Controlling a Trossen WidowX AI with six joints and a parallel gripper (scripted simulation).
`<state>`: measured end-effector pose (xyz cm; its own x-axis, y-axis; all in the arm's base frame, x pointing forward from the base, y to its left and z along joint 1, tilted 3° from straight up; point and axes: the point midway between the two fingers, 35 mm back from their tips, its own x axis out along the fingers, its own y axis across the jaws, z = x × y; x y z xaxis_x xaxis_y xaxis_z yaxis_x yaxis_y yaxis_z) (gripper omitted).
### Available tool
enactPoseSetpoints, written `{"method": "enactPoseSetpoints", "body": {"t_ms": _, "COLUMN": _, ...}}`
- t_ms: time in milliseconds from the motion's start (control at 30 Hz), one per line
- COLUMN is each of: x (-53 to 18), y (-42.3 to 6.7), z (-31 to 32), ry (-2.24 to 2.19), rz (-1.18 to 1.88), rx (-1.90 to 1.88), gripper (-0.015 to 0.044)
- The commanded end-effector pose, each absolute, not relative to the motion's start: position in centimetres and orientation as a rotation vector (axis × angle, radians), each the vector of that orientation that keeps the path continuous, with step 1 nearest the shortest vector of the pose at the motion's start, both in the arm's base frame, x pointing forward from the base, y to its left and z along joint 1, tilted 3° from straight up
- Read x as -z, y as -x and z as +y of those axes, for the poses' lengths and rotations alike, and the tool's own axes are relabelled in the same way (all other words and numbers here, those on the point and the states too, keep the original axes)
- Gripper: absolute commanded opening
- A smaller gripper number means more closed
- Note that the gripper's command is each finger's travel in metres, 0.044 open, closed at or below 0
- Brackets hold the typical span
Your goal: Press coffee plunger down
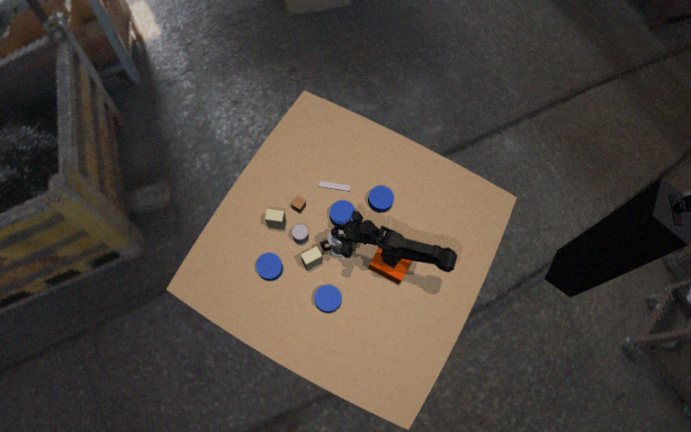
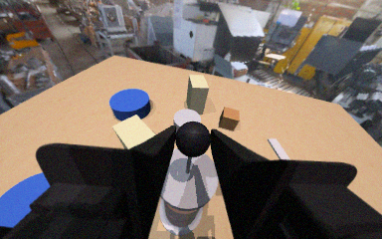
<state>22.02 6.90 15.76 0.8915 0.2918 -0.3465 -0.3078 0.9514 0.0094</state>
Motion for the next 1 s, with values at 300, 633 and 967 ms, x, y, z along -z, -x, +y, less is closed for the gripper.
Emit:
{"method": "enactPoseSetpoints", "body": {"t_ms": 300, "x": -12.8, "y": -22.4, "z": 7.1, "ry": 0.053, "rz": 0.451, "rx": -0.308, "gripper": 0.0129}}
{"method": "enactPoseSetpoints", "body": {"t_ms": 633, "x": -13.0, "y": -22.7, "z": 7.2, "ry": 0.053, "rz": 0.450, "rx": -0.308, "gripper": 0.0129}}
{"method": "enactPoseSetpoints", "body": {"t_ms": 967, "x": -13.1, "y": -23.0, "z": 7.3, "ry": 0.053, "rz": 0.450, "rx": -0.308, "gripper": 0.0129}}
